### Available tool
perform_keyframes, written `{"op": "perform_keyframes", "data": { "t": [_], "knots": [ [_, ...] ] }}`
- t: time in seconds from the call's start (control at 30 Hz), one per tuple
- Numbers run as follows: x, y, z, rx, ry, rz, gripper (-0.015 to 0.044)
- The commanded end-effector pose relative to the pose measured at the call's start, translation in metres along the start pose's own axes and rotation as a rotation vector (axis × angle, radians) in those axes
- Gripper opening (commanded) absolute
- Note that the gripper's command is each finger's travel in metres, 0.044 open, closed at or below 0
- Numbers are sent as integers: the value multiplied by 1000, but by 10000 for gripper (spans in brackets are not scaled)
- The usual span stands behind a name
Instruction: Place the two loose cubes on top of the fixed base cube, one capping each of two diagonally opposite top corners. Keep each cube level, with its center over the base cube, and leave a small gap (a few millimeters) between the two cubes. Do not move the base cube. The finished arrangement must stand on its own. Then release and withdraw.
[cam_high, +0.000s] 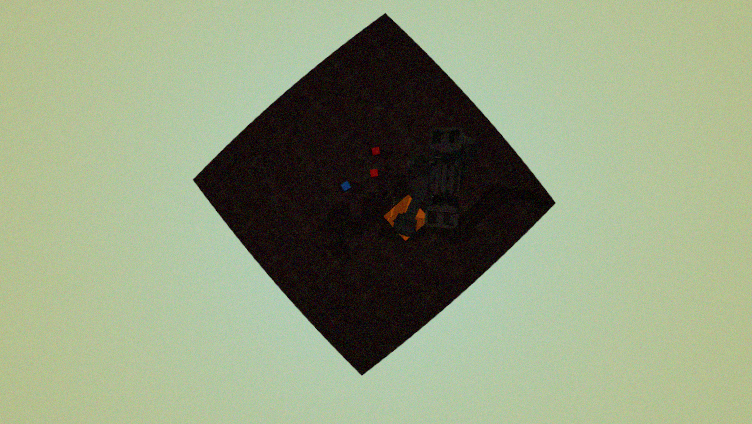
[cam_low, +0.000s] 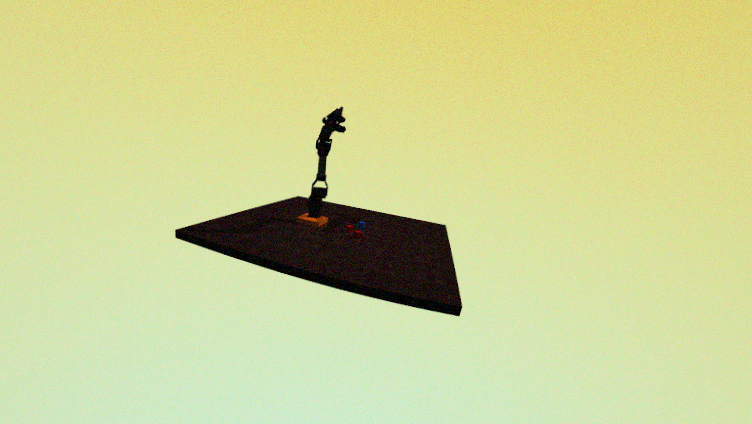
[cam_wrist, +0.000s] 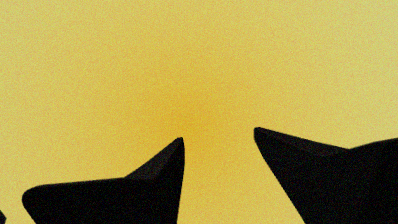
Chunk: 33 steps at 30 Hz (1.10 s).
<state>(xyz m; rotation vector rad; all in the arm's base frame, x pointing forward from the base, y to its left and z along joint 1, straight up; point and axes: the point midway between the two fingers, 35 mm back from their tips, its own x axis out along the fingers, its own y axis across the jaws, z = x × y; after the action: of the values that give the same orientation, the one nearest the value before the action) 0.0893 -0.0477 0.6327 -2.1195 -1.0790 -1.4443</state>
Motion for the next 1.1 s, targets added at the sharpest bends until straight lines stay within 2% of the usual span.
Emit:
{"op": "perform_keyframes", "data": {
  "t": [0.0,0.27,0.57,0.8,1.07],
  "knots": [
    [9,-33,1,-186,-32,-64,265],
    [27,-104,33,-618,-145,-223,265],
    [37,-155,106,-1056,-313,-429,265],
    [34,-166,179,-1346,-474,-618,265],
    [14,-148,264,-1601,-689,-868,265]
  ]
}}
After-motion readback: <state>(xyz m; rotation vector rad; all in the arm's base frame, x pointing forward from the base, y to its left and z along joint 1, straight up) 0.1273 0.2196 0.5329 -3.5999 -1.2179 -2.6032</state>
